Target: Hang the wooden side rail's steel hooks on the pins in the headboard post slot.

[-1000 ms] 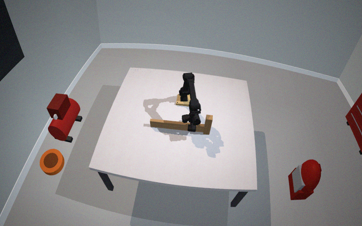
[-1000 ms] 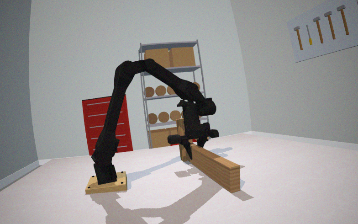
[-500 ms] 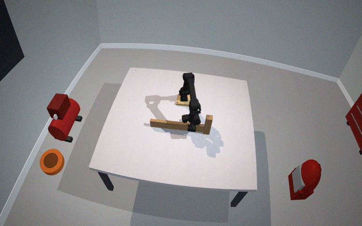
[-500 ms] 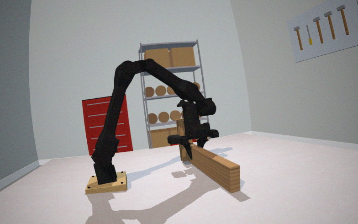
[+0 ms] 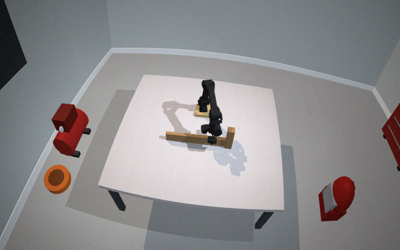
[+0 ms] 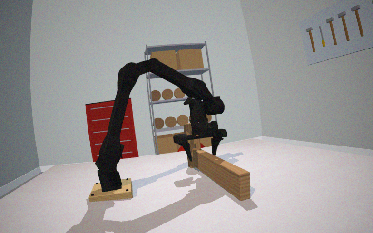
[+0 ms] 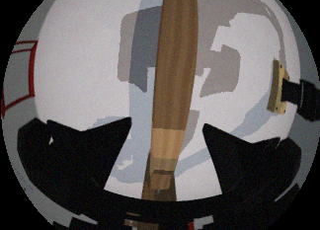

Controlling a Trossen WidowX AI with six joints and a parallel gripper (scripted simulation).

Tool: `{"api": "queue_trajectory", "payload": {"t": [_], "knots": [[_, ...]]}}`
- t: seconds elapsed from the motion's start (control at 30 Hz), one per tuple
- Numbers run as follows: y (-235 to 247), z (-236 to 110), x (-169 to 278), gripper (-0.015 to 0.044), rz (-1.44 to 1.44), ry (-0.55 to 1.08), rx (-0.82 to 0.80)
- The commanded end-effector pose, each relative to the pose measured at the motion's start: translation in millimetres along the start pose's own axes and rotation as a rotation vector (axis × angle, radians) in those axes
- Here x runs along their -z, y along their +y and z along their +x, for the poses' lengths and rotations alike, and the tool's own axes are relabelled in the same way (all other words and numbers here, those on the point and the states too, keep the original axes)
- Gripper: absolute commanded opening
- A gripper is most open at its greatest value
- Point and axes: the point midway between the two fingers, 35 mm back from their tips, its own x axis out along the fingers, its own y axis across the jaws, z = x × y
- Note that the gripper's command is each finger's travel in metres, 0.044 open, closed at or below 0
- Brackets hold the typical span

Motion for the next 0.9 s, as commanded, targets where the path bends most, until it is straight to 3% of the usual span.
{"api": "queue_trajectory", "payload": {"t": [0.0, 0.27, 0.87], "knots": [[1.7, -17.2, 0.8, 0.044, 0.004, 0.009, -0.016], [1.6, -16.8, -29.5, 0.044, 0.004, 0.007, -0.017], [2.5, -16.2, -25.7, 0.044, 0.012, 0.007, -0.015]]}}
